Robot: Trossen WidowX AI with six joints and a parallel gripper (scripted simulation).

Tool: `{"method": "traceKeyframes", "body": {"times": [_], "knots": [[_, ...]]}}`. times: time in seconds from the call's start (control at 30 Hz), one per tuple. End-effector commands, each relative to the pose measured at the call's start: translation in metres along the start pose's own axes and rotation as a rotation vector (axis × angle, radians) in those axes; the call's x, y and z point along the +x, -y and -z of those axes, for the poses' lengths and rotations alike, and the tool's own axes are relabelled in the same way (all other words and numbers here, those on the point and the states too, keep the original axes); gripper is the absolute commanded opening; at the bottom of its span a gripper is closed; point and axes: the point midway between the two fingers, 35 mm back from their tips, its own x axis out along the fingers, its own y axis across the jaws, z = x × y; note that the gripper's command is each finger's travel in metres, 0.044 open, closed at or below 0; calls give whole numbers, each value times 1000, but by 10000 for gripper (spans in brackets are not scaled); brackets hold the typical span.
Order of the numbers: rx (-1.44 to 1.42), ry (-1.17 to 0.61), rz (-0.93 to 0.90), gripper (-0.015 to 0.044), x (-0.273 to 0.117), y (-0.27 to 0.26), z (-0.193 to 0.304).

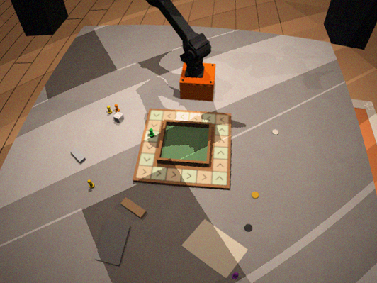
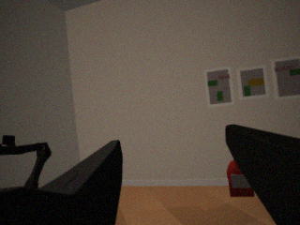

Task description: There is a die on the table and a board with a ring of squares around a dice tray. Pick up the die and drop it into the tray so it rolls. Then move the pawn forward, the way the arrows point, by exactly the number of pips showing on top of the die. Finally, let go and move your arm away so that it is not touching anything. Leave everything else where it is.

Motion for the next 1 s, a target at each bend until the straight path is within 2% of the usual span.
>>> {"method": "traceKeyframes", "body": {"times": [0.0, 0.23, 0.43, 0.73, 0.97], "knots": [[19, -55, 166, 275, 17, 55, 21], [41, -135, 412, 275, 22, 137, 52], [61, -227, 709, 275, -6, 232, 86], [133, -383, 1135, 275, -105, 344, 137], [259, -478, 1413, 275, -203, 380, 177]]}}
